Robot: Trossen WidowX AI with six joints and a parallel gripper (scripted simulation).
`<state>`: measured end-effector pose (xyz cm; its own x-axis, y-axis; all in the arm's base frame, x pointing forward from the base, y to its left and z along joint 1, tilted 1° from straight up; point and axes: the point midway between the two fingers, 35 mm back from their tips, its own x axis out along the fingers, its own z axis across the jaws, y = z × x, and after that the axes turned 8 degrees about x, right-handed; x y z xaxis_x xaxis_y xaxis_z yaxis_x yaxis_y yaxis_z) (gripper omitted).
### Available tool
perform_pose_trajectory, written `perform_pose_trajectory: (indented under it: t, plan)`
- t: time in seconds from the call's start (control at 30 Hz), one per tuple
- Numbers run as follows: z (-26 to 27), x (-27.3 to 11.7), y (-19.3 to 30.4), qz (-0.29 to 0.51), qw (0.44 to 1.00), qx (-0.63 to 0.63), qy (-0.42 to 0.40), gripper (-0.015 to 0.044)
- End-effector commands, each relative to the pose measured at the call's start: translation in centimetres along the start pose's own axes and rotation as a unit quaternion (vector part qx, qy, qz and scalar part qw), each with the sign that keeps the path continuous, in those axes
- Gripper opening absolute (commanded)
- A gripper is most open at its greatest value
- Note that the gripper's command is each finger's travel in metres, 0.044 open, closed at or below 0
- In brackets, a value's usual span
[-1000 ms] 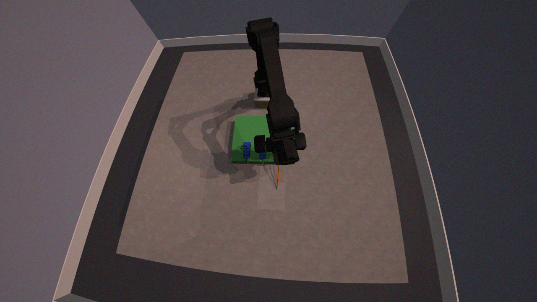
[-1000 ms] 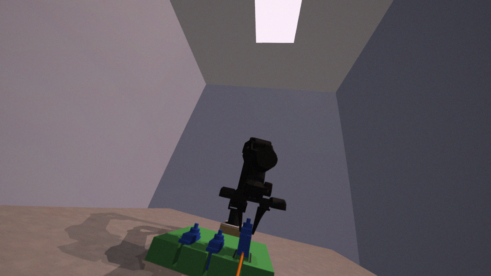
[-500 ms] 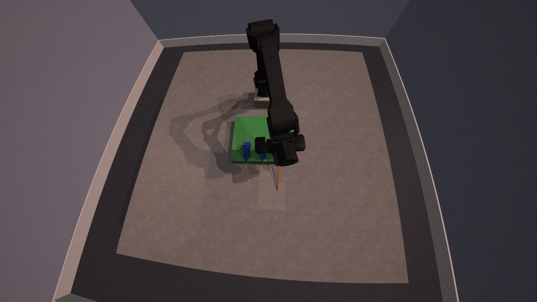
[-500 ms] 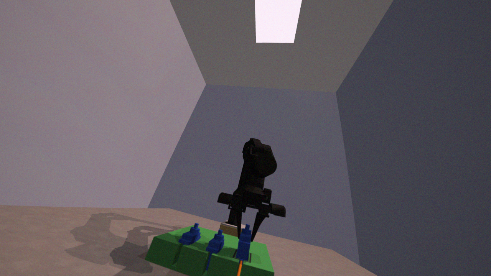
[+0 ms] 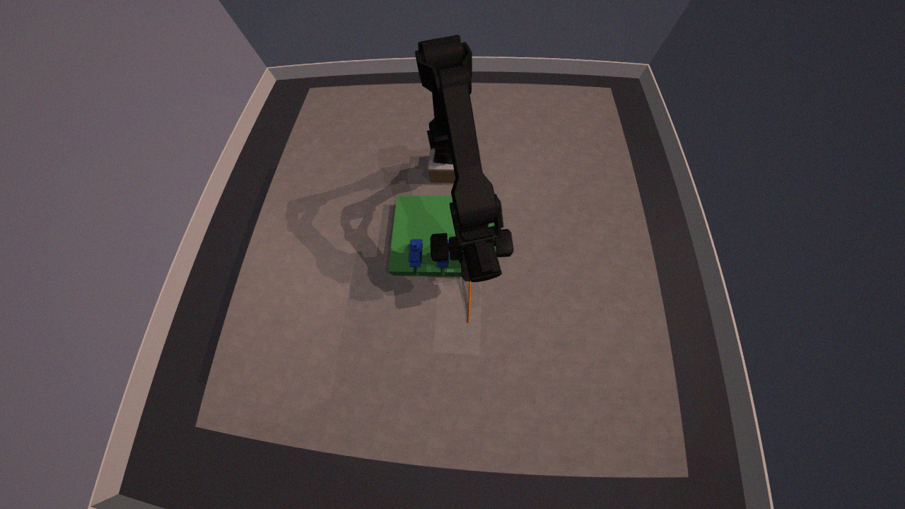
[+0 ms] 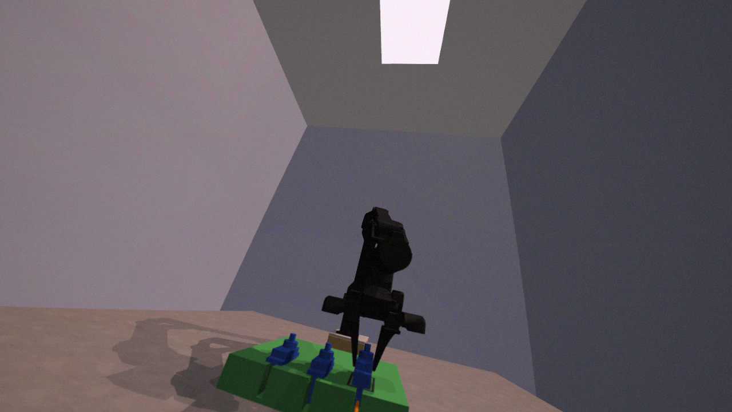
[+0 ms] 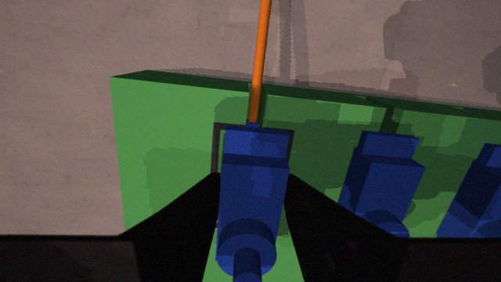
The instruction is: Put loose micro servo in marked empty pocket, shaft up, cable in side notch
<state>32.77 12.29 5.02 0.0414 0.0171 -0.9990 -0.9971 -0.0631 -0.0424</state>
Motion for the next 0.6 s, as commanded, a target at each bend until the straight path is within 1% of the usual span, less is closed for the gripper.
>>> perform_pose_trajectory:
  t: [0.0,0.43,0.57]
  plan:
    - [0.0,0.3,-0.1,-0.001,1.0,-0.002,0.0,0.0]
    - [0.0,1.6,-0.1,-0.001,1.0,-0.002,0.0,0.0]
    - [0.0,1.5,0.0,-0.001,1.0,-0.002,0.0,0.0105]
